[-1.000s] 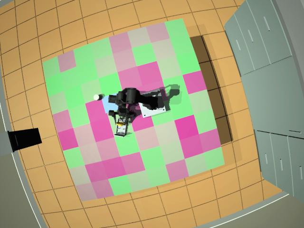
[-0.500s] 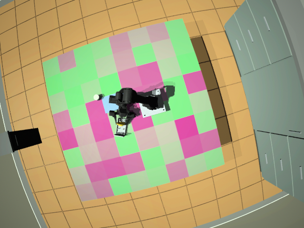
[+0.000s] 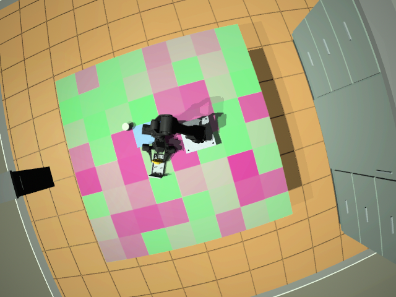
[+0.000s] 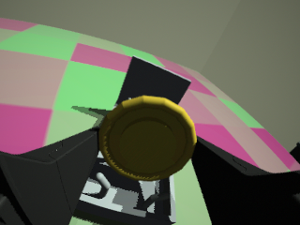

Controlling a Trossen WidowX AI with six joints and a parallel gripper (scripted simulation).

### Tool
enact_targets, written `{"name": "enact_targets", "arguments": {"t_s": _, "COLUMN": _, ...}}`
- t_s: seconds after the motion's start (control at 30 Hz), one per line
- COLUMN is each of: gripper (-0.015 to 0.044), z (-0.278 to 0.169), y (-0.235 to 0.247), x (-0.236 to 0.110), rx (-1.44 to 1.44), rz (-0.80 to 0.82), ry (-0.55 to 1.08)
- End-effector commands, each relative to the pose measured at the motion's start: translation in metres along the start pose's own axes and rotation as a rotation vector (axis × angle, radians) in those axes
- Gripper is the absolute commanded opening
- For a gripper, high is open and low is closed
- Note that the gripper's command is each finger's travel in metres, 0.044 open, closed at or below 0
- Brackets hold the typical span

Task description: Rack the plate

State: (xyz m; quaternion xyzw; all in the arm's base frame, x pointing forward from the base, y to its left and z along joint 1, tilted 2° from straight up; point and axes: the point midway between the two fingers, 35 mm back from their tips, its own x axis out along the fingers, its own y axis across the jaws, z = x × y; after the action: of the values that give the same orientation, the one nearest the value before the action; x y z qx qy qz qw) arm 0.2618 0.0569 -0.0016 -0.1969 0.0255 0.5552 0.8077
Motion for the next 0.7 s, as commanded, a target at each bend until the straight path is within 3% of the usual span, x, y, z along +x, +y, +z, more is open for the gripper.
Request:
{"name": "enact_targets", "arguments": {"t_s": 0.0, "gripper": 0.0289, "z": 0.000, "y": 0.000, "x": 0.000, "rx": 0.000, "rz": 0.000, "ry": 0.000}}
{"name": "enact_targets", "arguments": {"t_s": 0.17, "gripper": 0.0400, "z": 0.000, "y": 0.000, "x": 0.000, "rx": 0.000, "rz": 0.000, "ry": 0.000}}
{"name": "enact_targets", "arguments": {"t_s": 0.47, "gripper": 0.0400, "z": 0.001, "y": -0.001, "x": 0.000, "rx": 0.000, "rz": 0.000, "ry": 0.000}}
{"name": "enact_targets", "arguments": {"t_s": 0.67, "gripper": 0.0400, "z": 0.052, "y": -0.024, "x": -0.013, "rx": 0.005, "rz": -0.008, "ry": -0.008}}
